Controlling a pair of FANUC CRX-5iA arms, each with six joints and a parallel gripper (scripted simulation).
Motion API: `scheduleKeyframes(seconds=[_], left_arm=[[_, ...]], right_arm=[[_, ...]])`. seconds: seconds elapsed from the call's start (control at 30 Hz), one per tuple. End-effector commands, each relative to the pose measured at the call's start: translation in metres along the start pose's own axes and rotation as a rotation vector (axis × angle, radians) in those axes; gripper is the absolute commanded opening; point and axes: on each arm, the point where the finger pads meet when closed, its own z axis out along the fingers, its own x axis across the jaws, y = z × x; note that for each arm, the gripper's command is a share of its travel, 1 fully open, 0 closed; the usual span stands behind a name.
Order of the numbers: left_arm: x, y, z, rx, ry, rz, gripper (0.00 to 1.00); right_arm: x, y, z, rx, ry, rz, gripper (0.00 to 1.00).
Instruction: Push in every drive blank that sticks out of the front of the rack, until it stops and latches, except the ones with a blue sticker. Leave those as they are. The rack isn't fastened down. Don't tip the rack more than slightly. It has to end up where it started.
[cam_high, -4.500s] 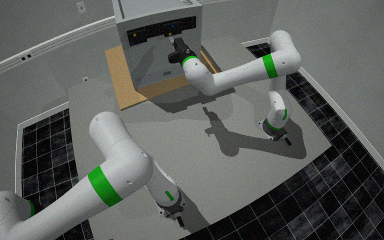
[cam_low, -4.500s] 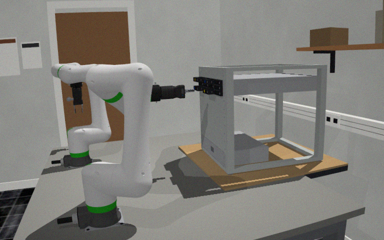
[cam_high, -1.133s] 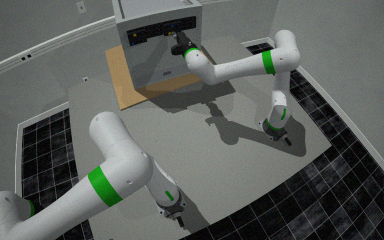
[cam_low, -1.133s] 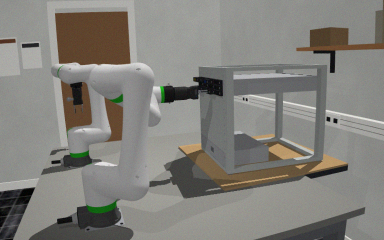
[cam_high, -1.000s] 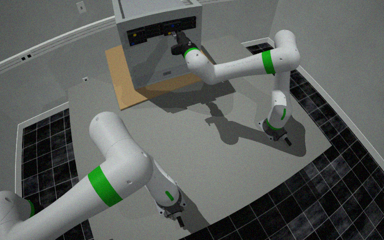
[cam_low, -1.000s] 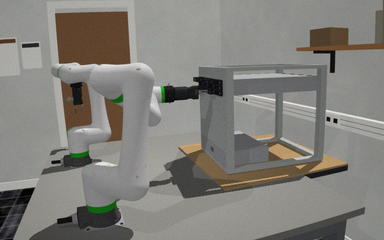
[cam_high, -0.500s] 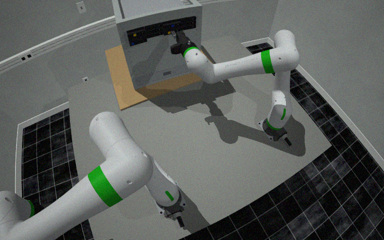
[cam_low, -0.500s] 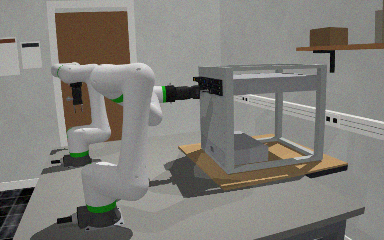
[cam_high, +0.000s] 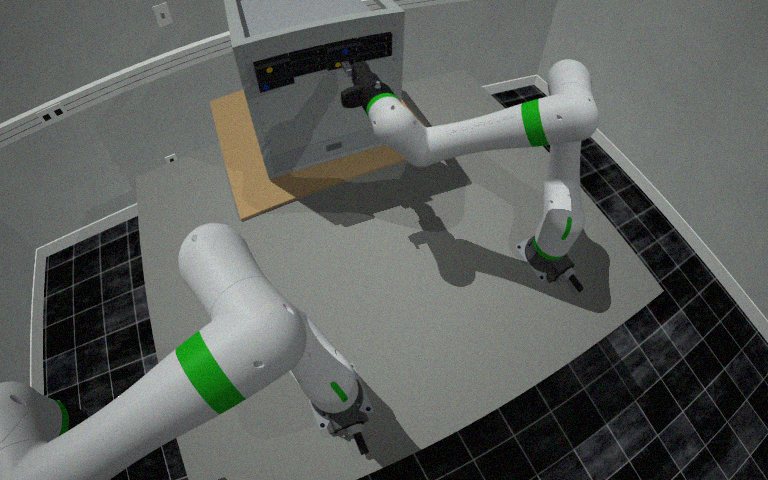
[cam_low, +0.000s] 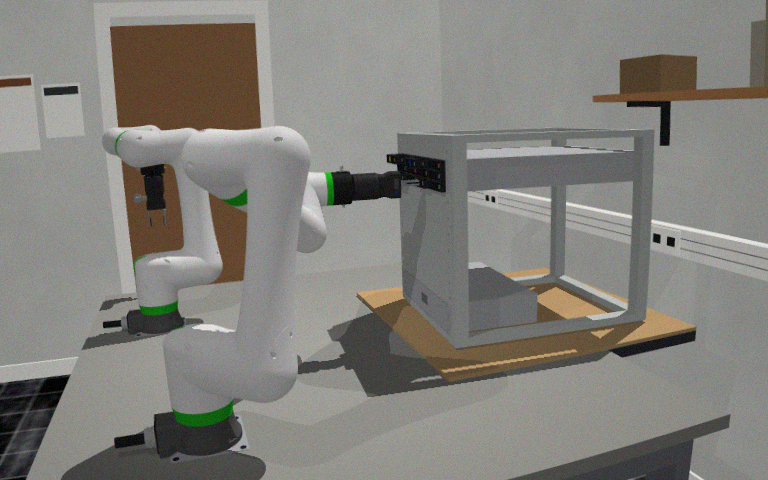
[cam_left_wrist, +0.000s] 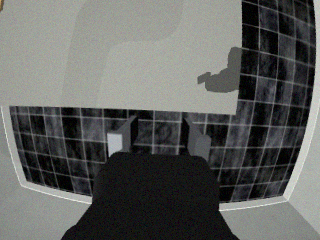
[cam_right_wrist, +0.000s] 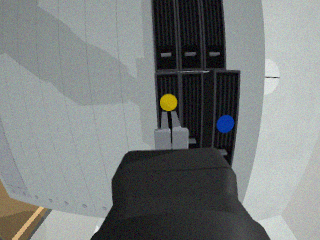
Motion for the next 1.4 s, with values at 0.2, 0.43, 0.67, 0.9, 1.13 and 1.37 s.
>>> scheduleKeyframes(seconds=[0.2,0.43,0.67,0.9,1.13,1.37], left_arm=[[-0.0001,0.0002,-0.0008,-0.002,0.000,0.000,1.00],[-0.0001,0.0002,-0.0008,-0.002,0.000,0.000,1.00],[-0.0001,0.0002,-0.0008,-0.002,0.000,0.000,1.00],[-0.0001,0.0002,-0.0008,-0.002,0.000,0.000,1.00],[-0.0001,0.0002,-0.0008,-0.002,0.000,0.000,1.00],[-0.0001,0.0002,-0.0008,-0.002,0.000,0.000,1.00]], right_arm=[[0.0016,0.0002,0.0018,0.000,0.002,0.002,0.00],[0.0016,0.0002,0.0021,0.000,0.002,0.002,0.00],[0.0016,0.0002,0.0048,0.000,0.002,0.002,0.00],[0.0016,0.0002,0.0048,0.000,0.002,0.002,0.00],[0.0016,0.0002,0.0072,0.000,0.002,0.002,0.00],[0.0016,0.0002,0.0078,0.000,0.002,0.002,0.00]])
